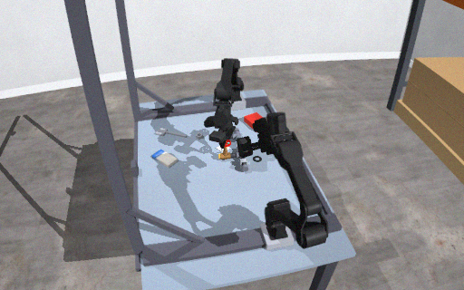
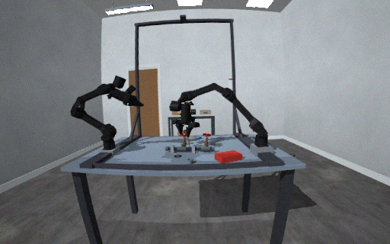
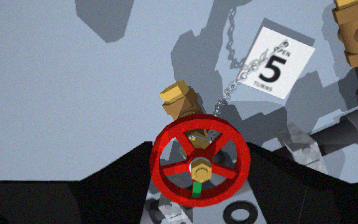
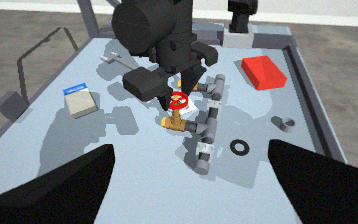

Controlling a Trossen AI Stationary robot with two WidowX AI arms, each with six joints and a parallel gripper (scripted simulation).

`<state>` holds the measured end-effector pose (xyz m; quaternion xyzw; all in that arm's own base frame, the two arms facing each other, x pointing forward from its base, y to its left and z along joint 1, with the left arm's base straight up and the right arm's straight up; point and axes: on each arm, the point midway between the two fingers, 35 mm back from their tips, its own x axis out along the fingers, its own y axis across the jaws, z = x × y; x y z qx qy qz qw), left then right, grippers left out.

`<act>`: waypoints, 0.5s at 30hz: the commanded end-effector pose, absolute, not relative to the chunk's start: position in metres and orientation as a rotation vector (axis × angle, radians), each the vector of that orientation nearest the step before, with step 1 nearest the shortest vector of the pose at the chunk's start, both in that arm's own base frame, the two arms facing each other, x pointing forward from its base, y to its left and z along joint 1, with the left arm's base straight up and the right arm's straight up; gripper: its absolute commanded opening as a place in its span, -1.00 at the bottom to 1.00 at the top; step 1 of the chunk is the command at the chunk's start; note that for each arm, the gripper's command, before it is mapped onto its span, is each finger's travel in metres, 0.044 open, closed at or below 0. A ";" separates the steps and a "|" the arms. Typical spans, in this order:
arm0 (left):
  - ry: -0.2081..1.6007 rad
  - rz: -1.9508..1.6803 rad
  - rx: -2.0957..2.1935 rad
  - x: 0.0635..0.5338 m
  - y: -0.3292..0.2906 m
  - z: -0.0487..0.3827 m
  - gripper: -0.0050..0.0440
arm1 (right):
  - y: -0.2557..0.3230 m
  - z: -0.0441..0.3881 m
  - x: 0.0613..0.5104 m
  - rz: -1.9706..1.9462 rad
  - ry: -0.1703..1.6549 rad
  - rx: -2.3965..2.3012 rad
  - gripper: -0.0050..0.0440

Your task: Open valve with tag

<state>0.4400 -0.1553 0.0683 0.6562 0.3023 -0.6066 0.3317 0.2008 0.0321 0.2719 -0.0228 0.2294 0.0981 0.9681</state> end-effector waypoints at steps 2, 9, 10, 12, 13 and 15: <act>0.846 -1.436 1.607 0.443 -0.154 0.092 0.07 | 0.033 0.270 0.200 0.204 0.446 -0.048 0.84; 0.967 -1.299 1.444 0.443 -0.154 0.091 0.07 | 0.033 0.266 0.200 0.203 0.446 -0.049 0.84; 0.985 -1.277 1.418 0.442 -0.154 0.091 0.07 | 0.033 0.266 0.200 0.203 0.446 -0.049 0.84; 1.004 -1.254 1.391 0.442 -0.154 0.091 0.07 | 0.033 0.269 0.200 0.203 0.438 -0.049 0.84; 1.019 -1.234 1.368 0.442 -0.154 0.091 0.07 | 0.033 0.269 0.200 0.203 0.438 -0.049 0.84; 1.051 -1.191 1.317 0.442 -0.154 0.090 0.07 | 0.033 0.270 0.200 0.202 0.440 -0.047 0.84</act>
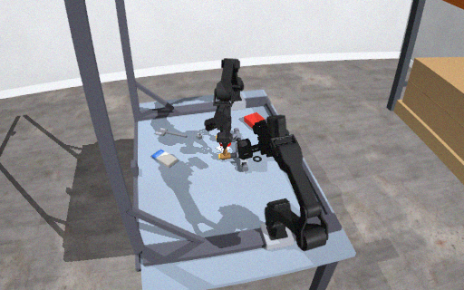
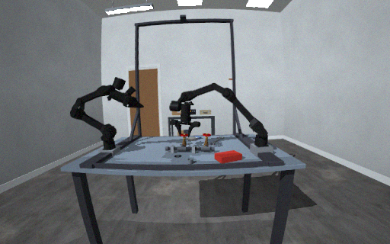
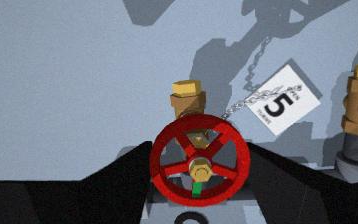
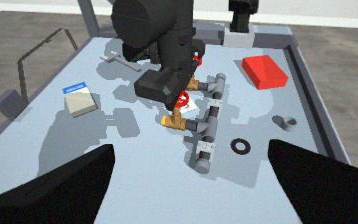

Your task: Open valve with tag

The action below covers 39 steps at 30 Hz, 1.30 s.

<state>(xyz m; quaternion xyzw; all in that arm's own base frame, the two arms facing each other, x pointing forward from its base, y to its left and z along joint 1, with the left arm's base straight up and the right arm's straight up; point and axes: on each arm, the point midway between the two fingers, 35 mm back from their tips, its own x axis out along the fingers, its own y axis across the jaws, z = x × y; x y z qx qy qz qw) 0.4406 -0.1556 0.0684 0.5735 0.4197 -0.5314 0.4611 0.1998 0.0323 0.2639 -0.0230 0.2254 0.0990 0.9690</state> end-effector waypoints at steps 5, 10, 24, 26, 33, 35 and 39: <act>1.104 -1.114 1.227 0.442 -0.154 0.090 0.07 | 0.033 0.270 0.200 0.202 0.440 -0.047 0.84; 1.166 -1.012 1.111 0.442 -0.153 0.090 0.07 | 0.033 0.270 0.200 0.202 0.440 -0.047 0.84; 1.287 -0.762 0.824 0.442 -0.153 0.090 0.07 | 0.033 0.270 0.200 0.202 0.440 -0.047 0.84; 1.305 -0.715 0.770 0.442 -0.153 0.090 0.07 | 0.033 0.270 0.200 0.202 0.440 -0.047 0.84; 1.352 -0.576 0.611 0.442 -0.153 0.090 0.07 | 0.033 0.270 0.200 0.202 0.440 -0.047 0.84; 1.360 -0.552 0.582 0.442 -0.153 0.090 0.07 | 0.033 0.270 0.200 0.202 0.440 -0.047 0.84; 1.381 -0.470 0.488 0.442 -0.153 0.090 0.07 | 0.033 0.270 0.200 0.202 0.440 -0.047 0.84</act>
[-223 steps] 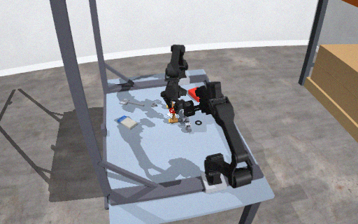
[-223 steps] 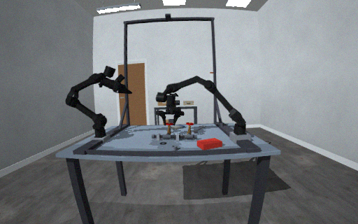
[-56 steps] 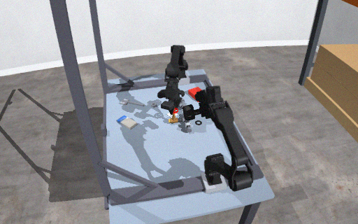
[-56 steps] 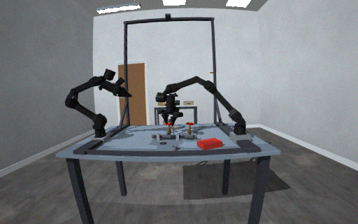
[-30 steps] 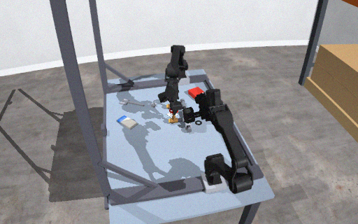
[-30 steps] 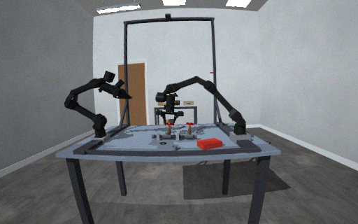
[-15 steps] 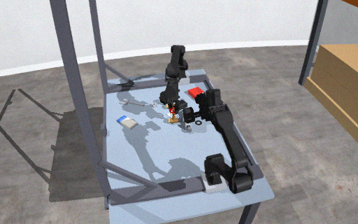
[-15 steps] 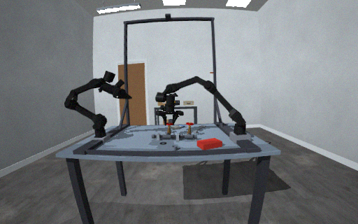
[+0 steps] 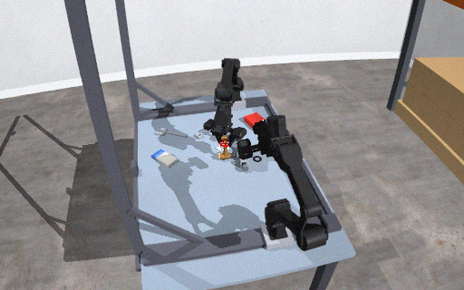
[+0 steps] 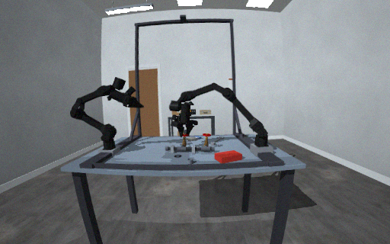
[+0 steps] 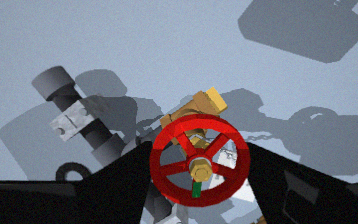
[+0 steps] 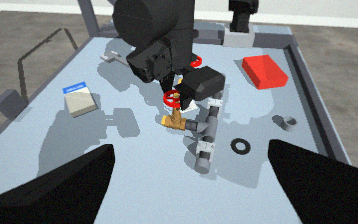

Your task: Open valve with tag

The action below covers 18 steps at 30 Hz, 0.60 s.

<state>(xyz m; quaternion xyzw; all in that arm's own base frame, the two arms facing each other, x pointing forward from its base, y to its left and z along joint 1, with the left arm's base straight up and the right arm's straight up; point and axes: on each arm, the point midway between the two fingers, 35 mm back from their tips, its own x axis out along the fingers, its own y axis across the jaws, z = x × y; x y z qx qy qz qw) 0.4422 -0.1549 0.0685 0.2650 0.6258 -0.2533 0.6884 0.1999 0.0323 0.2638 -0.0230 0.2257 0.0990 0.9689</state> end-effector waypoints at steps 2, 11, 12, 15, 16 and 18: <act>1.389 -0.436 0.449 0.442 -0.153 0.090 0.07 | 0.033 0.270 0.200 0.202 0.440 -0.047 0.84; 1.414 -0.307 0.302 0.442 -0.153 0.090 0.07 | 0.033 0.270 0.200 0.202 0.440 -0.047 0.84; 1.416 -0.296 0.290 0.442 -0.153 0.090 0.07 | 0.033 0.270 0.200 0.202 0.440 -0.047 0.84; 1.418 -0.283 0.275 0.442 -0.153 0.090 0.07 | 0.033 0.270 0.200 0.202 0.440 -0.047 0.84; 1.420 -0.267 0.256 0.442 -0.153 0.090 0.07 | 0.033 0.270 0.200 0.202 0.440 -0.047 0.84; 1.421 -0.260 0.248 0.442 -0.153 0.090 0.07 | 0.033 0.270 0.200 0.202 0.440 -0.047 0.84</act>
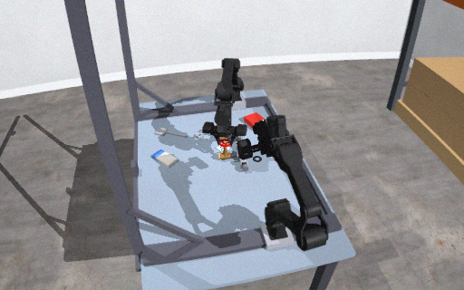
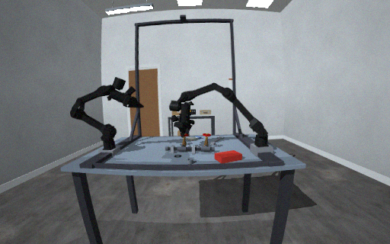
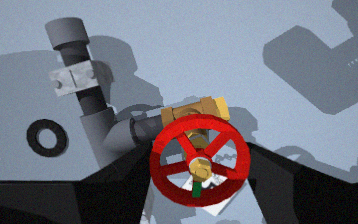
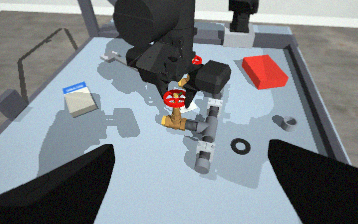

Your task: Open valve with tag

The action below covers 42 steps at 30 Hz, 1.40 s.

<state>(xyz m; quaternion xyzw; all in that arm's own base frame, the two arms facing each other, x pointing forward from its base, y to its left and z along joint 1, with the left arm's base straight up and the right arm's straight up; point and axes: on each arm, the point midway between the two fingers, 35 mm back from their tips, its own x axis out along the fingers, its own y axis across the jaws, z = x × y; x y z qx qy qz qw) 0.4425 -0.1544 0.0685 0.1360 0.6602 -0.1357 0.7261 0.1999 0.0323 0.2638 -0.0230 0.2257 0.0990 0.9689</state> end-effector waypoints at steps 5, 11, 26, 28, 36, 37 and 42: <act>1.421 -0.260 0.248 0.442 -0.153 0.090 0.07 | 0.033 0.270 0.200 0.202 0.440 -0.047 0.84; 1.421 -0.260 0.248 0.442 -0.153 0.090 0.07 | 0.033 0.270 0.200 0.202 0.440 -0.047 0.84; 1.435 0.034 -0.076 0.442 -0.152 0.090 0.07 | 0.033 0.270 0.200 0.202 0.440 -0.047 0.84; 1.434 0.073 -0.119 0.442 -0.152 0.090 0.07 | 0.033 0.270 0.200 0.202 0.440 -0.047 0.84; 1.423 0.219 -0.282 0.442 -0.151 0.090 0.07 | 0.033 0.270 0.200 0.202 0.440 -0.047 0.84; 1.421 0.242 -0.308 0.442 -0.151 0.090 0.07 | 0.033 0.270 0.200 0.202 0.440 -0.047 0.84; 1.406 0.342 -0.419 0.442 -0.151 0.090 0.07 | 0.033 0.270 0.200 0.202 0.440 -0.047 0.84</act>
